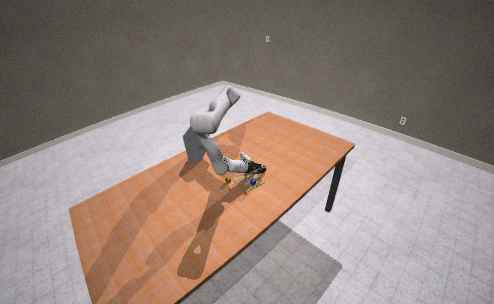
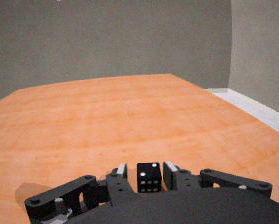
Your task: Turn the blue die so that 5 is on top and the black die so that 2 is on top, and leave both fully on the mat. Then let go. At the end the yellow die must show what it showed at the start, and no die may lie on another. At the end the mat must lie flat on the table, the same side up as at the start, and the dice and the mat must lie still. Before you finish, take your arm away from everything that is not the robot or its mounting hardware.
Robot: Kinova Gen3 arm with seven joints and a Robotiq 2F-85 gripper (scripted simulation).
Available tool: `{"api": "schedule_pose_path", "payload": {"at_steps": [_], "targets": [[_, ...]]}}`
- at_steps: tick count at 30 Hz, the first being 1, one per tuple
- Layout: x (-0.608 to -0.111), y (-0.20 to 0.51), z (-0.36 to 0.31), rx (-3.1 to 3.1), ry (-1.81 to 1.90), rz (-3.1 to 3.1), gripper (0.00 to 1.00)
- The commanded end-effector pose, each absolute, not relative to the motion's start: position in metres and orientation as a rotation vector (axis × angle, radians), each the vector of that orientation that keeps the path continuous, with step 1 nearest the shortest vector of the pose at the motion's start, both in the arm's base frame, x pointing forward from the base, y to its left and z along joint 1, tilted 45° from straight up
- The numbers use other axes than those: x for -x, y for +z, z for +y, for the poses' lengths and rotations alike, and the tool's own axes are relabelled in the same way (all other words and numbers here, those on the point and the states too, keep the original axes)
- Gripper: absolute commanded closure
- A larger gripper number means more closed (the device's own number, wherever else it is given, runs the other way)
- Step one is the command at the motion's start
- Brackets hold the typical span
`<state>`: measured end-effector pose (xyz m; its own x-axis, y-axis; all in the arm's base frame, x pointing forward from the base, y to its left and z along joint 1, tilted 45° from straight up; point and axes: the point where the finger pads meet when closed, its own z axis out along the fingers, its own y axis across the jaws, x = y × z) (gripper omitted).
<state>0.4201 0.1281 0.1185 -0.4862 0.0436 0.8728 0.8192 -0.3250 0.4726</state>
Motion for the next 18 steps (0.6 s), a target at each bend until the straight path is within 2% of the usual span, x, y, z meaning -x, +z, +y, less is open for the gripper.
{"api": "schedule_pose_path", "payload": {"at_steps": [1,18], "targets": [[-0.418,0.118,0.112,1.141,-1.872,-1.368,0.59],[-0.411,0.121,0.097,1.141,-1.872,-1.368,0.59]]}}
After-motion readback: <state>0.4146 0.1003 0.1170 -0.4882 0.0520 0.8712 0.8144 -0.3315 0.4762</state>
